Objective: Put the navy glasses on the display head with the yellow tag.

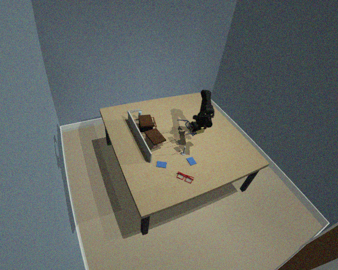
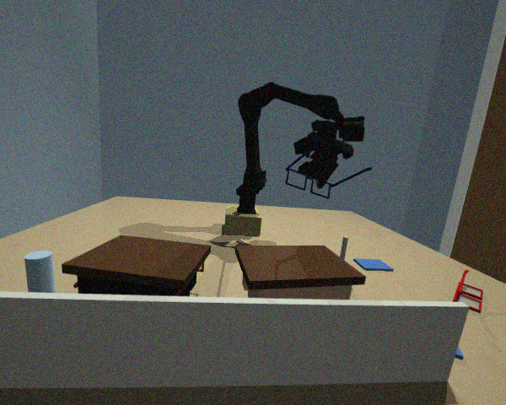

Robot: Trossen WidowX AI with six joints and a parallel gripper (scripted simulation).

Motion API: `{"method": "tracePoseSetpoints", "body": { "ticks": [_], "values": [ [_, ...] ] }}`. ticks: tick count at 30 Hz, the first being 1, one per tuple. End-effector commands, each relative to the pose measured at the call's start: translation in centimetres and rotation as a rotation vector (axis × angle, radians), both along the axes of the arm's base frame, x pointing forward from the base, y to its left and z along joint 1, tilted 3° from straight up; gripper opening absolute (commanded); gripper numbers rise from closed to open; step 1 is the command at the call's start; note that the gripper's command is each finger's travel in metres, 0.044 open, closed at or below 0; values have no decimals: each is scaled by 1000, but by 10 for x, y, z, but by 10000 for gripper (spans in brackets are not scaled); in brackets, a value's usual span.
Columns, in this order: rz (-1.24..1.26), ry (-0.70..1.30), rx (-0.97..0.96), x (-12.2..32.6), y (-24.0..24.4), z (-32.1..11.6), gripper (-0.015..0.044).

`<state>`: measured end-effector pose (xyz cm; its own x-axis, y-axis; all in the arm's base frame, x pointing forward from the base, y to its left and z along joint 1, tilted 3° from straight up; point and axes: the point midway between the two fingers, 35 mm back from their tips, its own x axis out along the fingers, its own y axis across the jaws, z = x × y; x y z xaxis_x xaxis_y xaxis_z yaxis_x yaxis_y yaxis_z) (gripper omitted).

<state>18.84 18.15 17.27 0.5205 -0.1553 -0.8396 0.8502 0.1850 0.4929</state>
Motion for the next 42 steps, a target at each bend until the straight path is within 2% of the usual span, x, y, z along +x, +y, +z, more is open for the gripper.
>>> {"method": "tracePoseSetpoints", "body": {
  "ticks": [1, 13, 42],
  "values": [
    [-59, -39, 52, -7, 5, 3, 0],
    [-238, -142, 263, -31, 23, 13, 0],
    [-212, -89, 204, -21, 15, 6, 0]
  ]
}}
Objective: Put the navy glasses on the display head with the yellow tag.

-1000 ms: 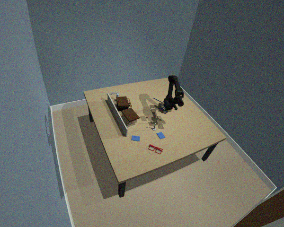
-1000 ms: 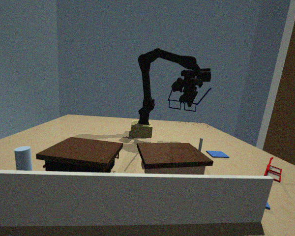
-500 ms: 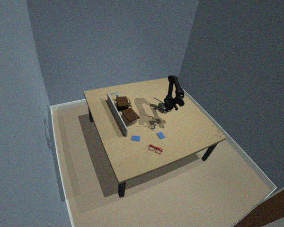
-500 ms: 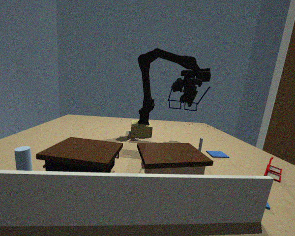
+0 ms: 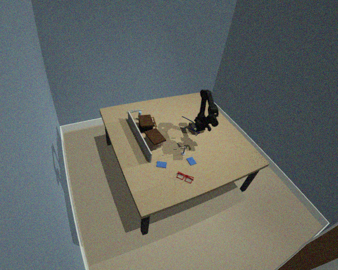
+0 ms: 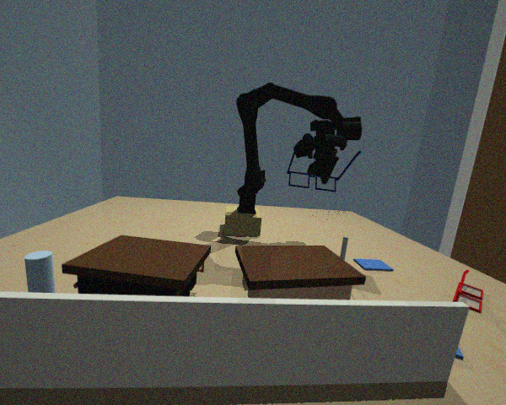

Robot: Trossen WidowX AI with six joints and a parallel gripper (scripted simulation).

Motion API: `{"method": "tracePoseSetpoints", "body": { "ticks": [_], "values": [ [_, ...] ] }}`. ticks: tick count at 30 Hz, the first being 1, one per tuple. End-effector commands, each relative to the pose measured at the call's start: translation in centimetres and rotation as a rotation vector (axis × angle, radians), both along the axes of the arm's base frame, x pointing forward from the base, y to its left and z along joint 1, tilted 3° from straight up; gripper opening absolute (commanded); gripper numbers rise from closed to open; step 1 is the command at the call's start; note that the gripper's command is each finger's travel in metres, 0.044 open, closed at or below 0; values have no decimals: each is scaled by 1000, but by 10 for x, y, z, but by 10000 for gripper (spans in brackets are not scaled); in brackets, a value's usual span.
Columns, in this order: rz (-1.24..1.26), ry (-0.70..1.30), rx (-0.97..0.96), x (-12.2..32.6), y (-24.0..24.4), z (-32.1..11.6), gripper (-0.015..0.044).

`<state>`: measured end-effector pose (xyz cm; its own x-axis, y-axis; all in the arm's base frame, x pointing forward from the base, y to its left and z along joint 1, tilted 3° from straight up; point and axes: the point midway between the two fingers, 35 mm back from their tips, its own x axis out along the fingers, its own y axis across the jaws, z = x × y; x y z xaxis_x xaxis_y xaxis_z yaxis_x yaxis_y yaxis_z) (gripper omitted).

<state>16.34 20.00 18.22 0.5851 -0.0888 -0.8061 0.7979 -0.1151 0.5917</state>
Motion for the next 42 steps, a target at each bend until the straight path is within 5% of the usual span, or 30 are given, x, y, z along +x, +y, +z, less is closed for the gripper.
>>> {"method": "tracePoseSetpoints", "body": {
  "ticks": [1, 42],
  "values": [
    [4, 34, -27, 6, -6, -5, 0],
    [154, 484, -91, 65, -113, -60, 0]
  ]
}}
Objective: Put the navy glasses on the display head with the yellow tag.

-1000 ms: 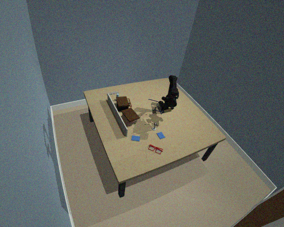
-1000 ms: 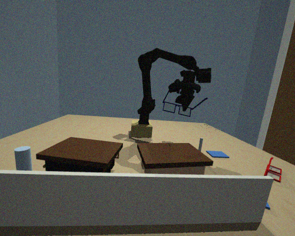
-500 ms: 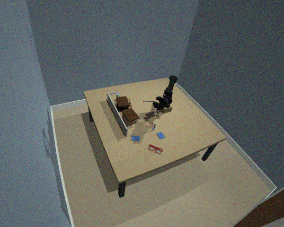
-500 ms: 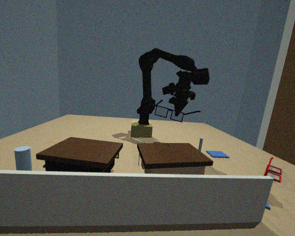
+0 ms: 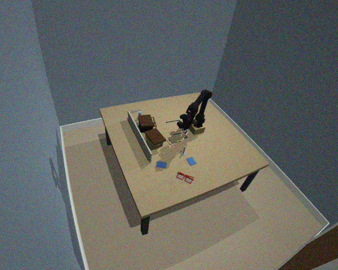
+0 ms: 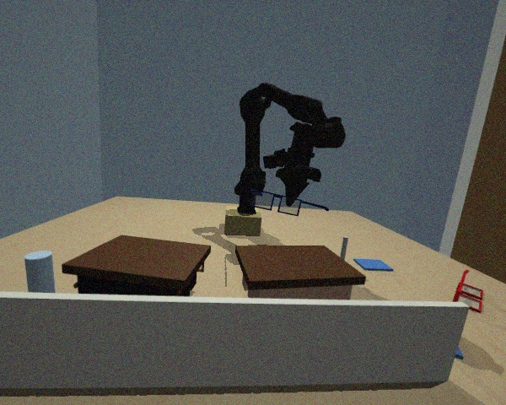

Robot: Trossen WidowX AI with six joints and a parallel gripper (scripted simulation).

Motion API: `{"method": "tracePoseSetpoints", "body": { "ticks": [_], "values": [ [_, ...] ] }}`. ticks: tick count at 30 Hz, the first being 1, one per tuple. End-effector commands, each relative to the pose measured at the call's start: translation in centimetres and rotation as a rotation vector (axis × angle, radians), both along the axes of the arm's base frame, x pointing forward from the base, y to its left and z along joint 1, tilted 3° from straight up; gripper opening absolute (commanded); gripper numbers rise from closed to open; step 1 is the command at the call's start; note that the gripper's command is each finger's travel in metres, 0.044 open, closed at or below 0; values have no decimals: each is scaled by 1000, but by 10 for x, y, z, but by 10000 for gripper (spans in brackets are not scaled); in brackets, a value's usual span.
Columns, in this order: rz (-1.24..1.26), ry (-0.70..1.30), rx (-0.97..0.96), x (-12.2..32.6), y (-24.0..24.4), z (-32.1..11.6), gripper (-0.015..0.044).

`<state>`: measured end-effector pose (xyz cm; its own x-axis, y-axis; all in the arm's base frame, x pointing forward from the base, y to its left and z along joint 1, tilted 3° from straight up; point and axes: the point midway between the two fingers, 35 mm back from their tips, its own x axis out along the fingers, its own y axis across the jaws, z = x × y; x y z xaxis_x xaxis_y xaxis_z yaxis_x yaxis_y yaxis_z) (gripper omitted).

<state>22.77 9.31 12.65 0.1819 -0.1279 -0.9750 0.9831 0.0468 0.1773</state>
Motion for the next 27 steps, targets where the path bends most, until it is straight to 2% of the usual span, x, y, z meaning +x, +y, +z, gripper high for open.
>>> {"method": "tracePoseSetpoints", "body": {
  "ticks": [1, 17, 27],
  "values": [
    [20, 33, 18, 1, -9, -5, 0],
    [90, 115, 128, 9, -51, -20, 0],
    [95, 121, 149, 11, -51, -30, 0]
  ]
}}
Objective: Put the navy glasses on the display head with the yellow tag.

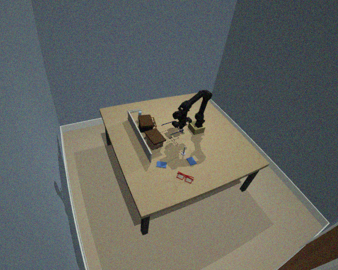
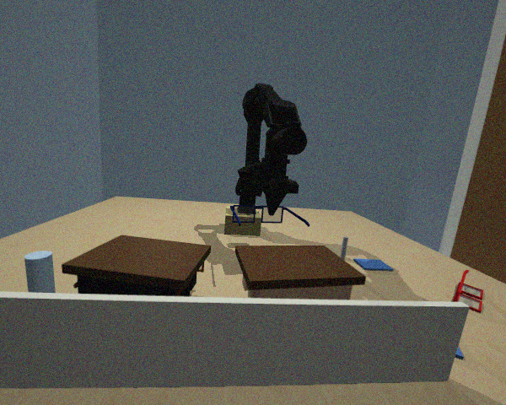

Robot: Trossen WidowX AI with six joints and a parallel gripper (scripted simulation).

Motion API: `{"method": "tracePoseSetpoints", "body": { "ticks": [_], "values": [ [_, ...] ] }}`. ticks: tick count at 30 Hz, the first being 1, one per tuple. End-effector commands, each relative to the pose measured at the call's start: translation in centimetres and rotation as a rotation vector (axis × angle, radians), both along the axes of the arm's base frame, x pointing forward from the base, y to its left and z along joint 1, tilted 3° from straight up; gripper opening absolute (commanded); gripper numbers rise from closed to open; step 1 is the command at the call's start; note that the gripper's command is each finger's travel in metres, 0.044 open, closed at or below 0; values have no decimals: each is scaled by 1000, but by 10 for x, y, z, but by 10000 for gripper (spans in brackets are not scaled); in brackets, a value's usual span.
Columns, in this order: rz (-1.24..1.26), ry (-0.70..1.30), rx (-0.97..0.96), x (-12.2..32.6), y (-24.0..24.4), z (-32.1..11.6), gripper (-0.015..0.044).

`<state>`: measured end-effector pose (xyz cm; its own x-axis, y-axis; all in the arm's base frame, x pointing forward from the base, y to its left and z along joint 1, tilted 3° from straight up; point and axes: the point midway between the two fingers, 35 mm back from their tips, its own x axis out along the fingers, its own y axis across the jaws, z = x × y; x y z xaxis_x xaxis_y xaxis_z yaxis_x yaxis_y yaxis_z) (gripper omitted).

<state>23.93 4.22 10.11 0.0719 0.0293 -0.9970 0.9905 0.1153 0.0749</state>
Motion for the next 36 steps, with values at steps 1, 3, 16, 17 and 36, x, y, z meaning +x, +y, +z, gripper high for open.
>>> {"method": "tracePoseSetpoints", "body": {
  "ticks": [1, 3, 16, 17, 36],
  "values": [
    [7, 5, -1, -1, 0, -6, 0],
    [6, 4, -7, -1, 0, -8, 0],
    [5, 3, -21, 0, 2, -22, 0],
    [5, 3, -21, 0, 2, -24, 0],
    [5, 3, -21, 2, 1, -44, 0]
  ]
}}
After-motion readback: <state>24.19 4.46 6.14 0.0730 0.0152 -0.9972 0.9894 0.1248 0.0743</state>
